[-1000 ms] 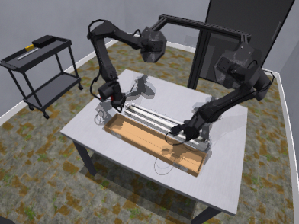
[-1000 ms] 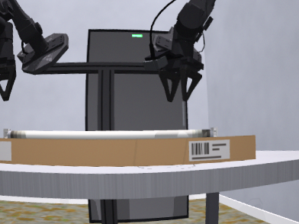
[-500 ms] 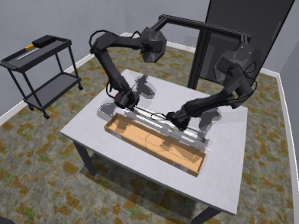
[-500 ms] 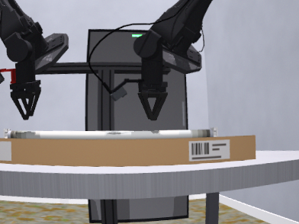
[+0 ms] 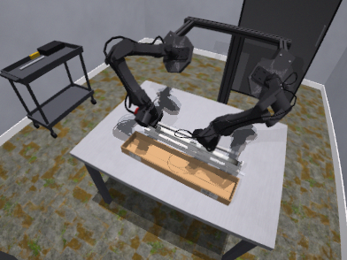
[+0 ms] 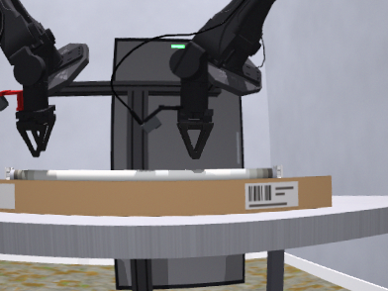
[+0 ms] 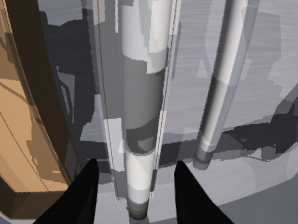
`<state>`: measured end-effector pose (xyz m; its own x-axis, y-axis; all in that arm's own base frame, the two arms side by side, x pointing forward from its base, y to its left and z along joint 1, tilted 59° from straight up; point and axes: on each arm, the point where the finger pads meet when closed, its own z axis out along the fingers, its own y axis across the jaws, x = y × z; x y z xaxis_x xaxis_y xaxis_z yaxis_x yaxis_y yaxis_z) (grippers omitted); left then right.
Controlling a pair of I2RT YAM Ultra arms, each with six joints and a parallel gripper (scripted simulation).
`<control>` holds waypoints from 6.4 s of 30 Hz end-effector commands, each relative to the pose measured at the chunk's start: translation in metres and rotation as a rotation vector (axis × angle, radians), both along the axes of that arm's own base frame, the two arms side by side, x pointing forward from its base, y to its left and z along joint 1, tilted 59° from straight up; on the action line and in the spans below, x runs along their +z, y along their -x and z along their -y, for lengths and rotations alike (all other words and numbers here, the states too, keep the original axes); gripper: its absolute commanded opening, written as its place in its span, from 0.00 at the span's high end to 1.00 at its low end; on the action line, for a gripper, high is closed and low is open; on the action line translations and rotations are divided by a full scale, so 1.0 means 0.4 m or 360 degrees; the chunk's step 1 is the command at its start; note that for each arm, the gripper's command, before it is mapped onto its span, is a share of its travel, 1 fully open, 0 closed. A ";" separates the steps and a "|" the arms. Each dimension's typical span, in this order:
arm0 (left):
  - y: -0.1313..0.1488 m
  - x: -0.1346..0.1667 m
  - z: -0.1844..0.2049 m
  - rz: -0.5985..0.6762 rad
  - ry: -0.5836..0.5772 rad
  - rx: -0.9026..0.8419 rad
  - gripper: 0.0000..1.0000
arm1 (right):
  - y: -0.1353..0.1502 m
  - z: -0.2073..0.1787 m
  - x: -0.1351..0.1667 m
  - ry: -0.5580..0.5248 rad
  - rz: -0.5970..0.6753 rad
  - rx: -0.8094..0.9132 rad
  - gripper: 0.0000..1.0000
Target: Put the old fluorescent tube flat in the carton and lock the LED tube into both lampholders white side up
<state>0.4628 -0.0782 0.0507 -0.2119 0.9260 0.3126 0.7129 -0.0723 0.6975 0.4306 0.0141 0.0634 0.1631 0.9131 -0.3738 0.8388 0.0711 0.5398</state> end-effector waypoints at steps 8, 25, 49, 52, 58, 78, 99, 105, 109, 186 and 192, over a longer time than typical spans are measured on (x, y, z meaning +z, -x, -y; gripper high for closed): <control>-0.056 -0.029 0.003 0.0011 0.0027 -0.0045 0.51 | -0.059 0.020 -0.035 -0.0003 0.0055 0.0008 0.51; -0.093 -0.019 -0.003 0.0045 0.0042 -0.0061 0.51 | -0.097 0.026 -0.039 0.0002 0.0119 0.0024 0.51; -0.084 -0.050 -0.007 0.0029 0.0036 -0.0060 0.89 | -0.064 0.033 -0.093 0.0013 0.0035 0.0017 0.89; -0.084 -0.050 -0.007 0.0029 0.0036 -0.0060 0.89 | -0.064 0.033 -0.093 0.0013 0.0035 0.0017 0.89; -0.084 -0.050 -0.007 0.0029 0.0036 -0.0060 0.89 | -0.064 0.033 -0.093 0.0013 0.0035 0.0017 0.89; -0.088 -0.057 -0.006 -0.0006 0.0041 -0.0045 0.89 | -0.069 0.031 -0.105 0.0015 -0.0021 0.0005 0.89; -0.083 -0.059 -0.010 -0.0060 0.0042 -0.0043 0.89 | -0.067 0.028 -0.098 -0.0003 -0.0051 -0.0009 0.89; -0.092 -0.044 -0.007 -0.0007 0.0055 -0.0045 0.89 | -0.072 0.029 -0.092 -0.0004 -0.0004 -0.0010 0.89; -0.083 -0.035 -0.010 0.0000 0.0059 -0.0041 0.89 | -0.059 0.031 -0.084 -0.0003 -0.0010 -0.0011 0.89; 0.010 -0.020 0.003 -0.0070 0.0005 -0.0014 0.89 | 0.009 0.014 -0.037 0.0015 -0.0026 -0.0020 0.89; 0.015 -0.023 0.014 -0.0092 0.0013 -0.0056 0.89 | 0.012 0.011 -0.033 0.0013 -0.0020 -0.0017 0.89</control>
<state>0.4679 -0.0704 0.0378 -0.2119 0.9273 0.3087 0.7383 -0.0551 0.6722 0.4321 0.0044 0.0417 0.1694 0.9107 -0.3768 0.8509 0.0577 0.5222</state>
